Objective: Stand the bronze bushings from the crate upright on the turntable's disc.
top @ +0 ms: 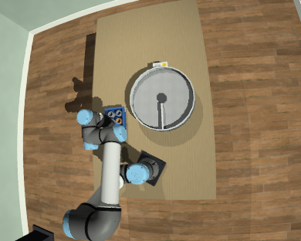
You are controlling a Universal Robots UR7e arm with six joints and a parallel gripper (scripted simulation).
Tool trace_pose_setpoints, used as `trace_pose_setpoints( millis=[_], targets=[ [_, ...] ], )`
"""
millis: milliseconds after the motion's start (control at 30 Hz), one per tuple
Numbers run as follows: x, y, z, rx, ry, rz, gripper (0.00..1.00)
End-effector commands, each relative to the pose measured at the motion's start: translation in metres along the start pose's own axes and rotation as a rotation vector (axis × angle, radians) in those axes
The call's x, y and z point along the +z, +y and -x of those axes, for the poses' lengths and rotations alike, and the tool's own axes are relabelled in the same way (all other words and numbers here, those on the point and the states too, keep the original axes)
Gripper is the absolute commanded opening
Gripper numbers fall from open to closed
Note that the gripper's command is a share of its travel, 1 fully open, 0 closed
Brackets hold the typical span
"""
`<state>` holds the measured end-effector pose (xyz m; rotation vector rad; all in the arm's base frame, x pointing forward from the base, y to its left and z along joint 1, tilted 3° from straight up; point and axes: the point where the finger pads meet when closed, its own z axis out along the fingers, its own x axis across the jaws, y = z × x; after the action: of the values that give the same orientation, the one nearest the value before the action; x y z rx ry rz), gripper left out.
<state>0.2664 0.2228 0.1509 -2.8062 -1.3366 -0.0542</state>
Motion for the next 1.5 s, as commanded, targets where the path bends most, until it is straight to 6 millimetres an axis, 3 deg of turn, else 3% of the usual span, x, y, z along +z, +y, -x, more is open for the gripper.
trace_pose_setpoints(
  millis=[0,967,1467],
  targets=[
    [0.0,0.0,0.0,0.0,0.001,0.001,0.0],
    [0.0,0.005,0.002,0.0,0.001,0.001,0.0],
    [0.0,0.029,0.017,0.0,0.001,0.001,0.0]
  ],
)
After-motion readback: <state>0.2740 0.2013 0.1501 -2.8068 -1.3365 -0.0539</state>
